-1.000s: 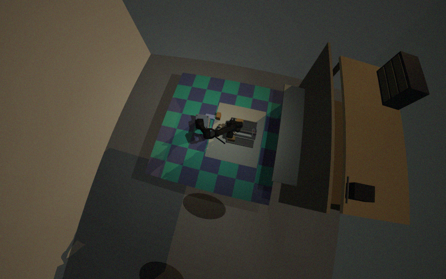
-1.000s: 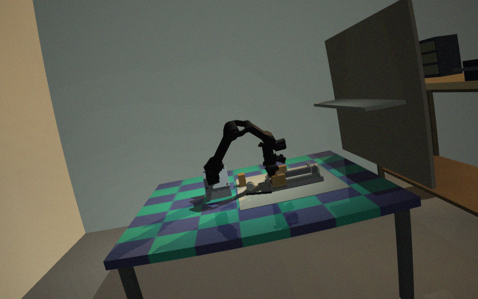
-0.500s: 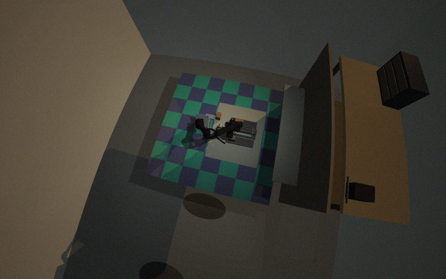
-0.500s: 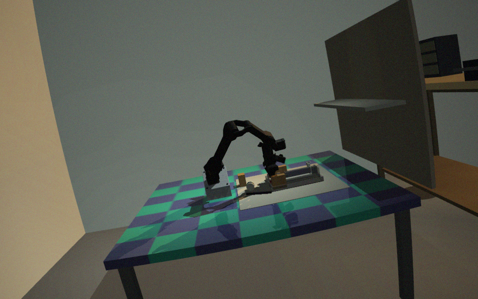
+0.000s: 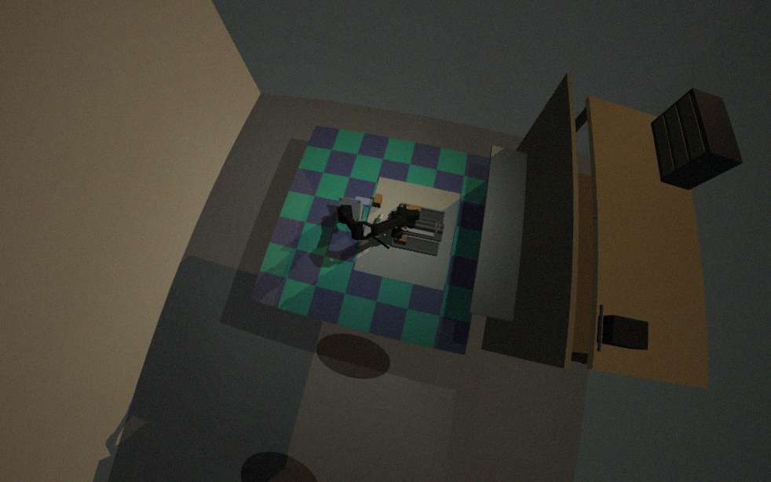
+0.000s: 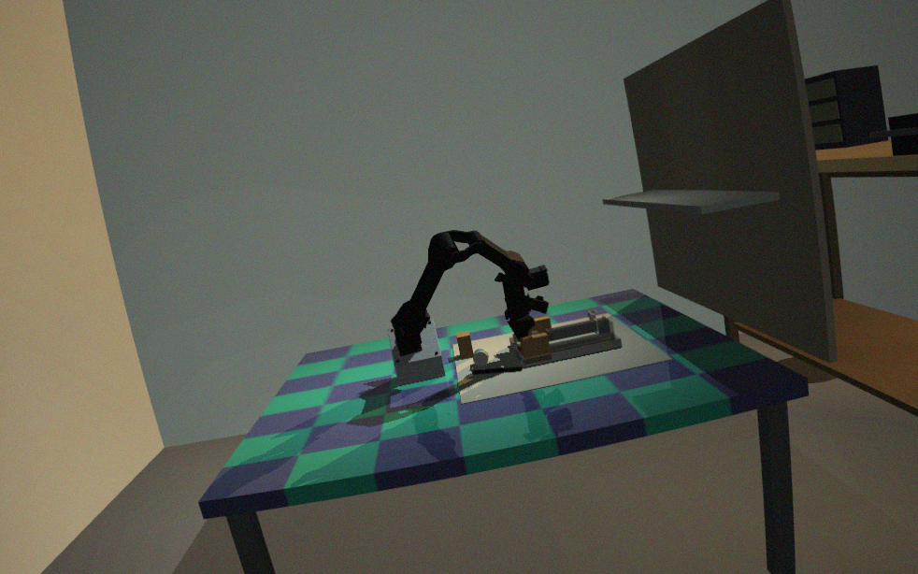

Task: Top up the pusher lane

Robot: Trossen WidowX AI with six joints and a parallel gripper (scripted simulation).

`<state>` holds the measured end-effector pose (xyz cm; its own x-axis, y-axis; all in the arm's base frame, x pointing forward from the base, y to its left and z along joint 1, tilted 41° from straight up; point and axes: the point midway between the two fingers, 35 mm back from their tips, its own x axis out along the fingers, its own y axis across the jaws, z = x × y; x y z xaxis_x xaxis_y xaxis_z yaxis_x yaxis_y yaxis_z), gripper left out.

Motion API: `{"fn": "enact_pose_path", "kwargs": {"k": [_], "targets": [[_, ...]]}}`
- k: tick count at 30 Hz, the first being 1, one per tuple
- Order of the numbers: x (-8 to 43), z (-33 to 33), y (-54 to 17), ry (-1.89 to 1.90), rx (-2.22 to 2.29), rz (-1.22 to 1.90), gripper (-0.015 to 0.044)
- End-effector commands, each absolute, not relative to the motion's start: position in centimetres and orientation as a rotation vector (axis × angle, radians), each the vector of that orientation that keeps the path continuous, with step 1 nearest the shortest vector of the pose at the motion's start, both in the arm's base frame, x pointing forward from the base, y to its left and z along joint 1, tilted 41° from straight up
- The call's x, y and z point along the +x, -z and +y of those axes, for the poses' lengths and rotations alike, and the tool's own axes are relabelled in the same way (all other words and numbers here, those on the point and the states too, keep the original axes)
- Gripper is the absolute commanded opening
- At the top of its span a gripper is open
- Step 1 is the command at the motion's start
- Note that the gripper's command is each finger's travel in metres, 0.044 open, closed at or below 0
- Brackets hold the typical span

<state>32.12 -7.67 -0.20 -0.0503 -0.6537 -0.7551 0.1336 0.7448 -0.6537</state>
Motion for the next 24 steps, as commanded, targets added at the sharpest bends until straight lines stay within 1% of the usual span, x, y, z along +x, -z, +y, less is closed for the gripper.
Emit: {"fn": "enact_pose_path", "kwargs": {"k": [1,12,24], "targets": [[32.2,-7.2,-0.3,0.676,-0.443,1.493,0.028],[31.9,-6.3,-1.3,0.676,-0.443,1.493,0.028],[28.0,-5.6,-1.1,0.674,-0.443,1.496,0.028]]}}
